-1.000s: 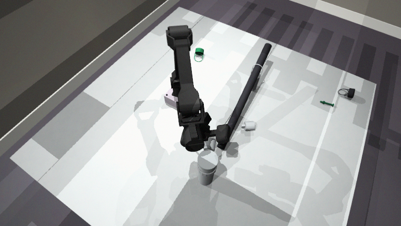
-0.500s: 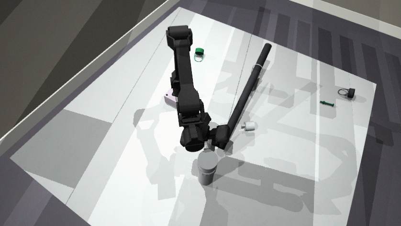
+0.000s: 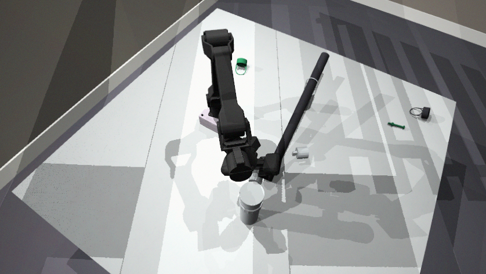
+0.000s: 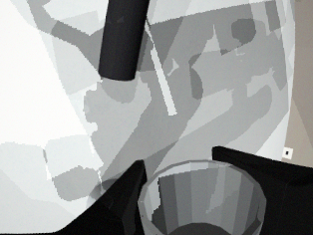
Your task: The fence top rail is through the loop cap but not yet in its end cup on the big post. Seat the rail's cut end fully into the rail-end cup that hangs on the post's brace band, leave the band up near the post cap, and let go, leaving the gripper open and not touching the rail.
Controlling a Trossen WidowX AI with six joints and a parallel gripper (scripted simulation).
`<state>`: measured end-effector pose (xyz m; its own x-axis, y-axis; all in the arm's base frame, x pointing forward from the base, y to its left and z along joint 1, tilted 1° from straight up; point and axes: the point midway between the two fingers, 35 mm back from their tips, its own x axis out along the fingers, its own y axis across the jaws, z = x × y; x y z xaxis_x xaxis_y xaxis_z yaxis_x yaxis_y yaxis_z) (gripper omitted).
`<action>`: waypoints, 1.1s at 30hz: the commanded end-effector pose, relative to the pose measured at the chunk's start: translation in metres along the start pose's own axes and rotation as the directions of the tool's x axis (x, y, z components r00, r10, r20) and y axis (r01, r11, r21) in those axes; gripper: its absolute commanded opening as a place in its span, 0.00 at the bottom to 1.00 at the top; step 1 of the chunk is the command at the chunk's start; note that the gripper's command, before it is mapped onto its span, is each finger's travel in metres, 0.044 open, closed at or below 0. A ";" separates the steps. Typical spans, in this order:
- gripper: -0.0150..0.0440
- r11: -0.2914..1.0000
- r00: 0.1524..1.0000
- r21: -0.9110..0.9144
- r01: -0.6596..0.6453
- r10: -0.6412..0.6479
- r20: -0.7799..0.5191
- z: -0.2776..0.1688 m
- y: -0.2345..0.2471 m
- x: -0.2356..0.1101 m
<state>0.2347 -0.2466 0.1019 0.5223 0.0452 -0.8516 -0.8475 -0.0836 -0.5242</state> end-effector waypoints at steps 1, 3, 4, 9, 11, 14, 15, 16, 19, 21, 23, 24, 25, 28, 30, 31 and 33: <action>0.25 1.000 1.000 0.016 0.002 -0.002 -0.015 0.000 -0.003 0.002; 0.25 0.999 1.000 0.033 0.003 -0.002 -0.025 0.000 -0.004 0.003; 0.25 0.999 1.000 0.036 0.003 -0.002 -0.027 0.000 -0.005 0.003; 0.25 0.998 0.999 0.065 0.004 -0.001 -0.044 0.000 -0.007 0.005; 0.25 0.997 0.999 0.076 0.005 -0.001 -0.050 0.000 -0.008 0.005; 0.25 0.996 0.998 0.089 0.006 -0.001 -0.057 0.000 -0.010 0.006; 0.25 0.995 0.998 0.096 0.006 0.000 -0.061 0.000 -0.010 0.006; 0.25 0.994 0.998 0.105 0.007 0.000 -0.066 0.000 -0.011 0.007; 0.25 0.993 0.997 0.118 0.008 0.001 -0.074 0.000 -0.012 0.007; 0.25 0.992 0.997 0.128 0.009 0.001 -0.079 -0.001 -0.013 0.008; 0.25 0.989 0.996 0.145 0.010 0.002 -0.089 -0.001 -0.015 0.009; 0.25 0.988 0.996 0.153 0.011 0.003 -0.093 -0.001 -0.016 0.009; 0.25 0.988 0.995 0.155 0.012 0.003 -0.095 -0.001 -0.016 0.009; 0.25 0.986 0.995 0.168 0.013 0.004 -0.102 -0.001 -0.017 0.010; 0.25 0.983 0.994 0.184 0.015 0.006 -0.111 -0.002 -0.019 0.011; 0.25 0.981 0.993 0.192 0.016 0.006 -0.116 -0.002 -0.019 0.011; 0.25 0.980 0.993 0.196 0.017 0.007 -0.118 -0.002 -0.020 0.011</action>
<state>0.2551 -0.2464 0.1026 0.5220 -0.0635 -0.8506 -0.8438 0.1072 -0.5258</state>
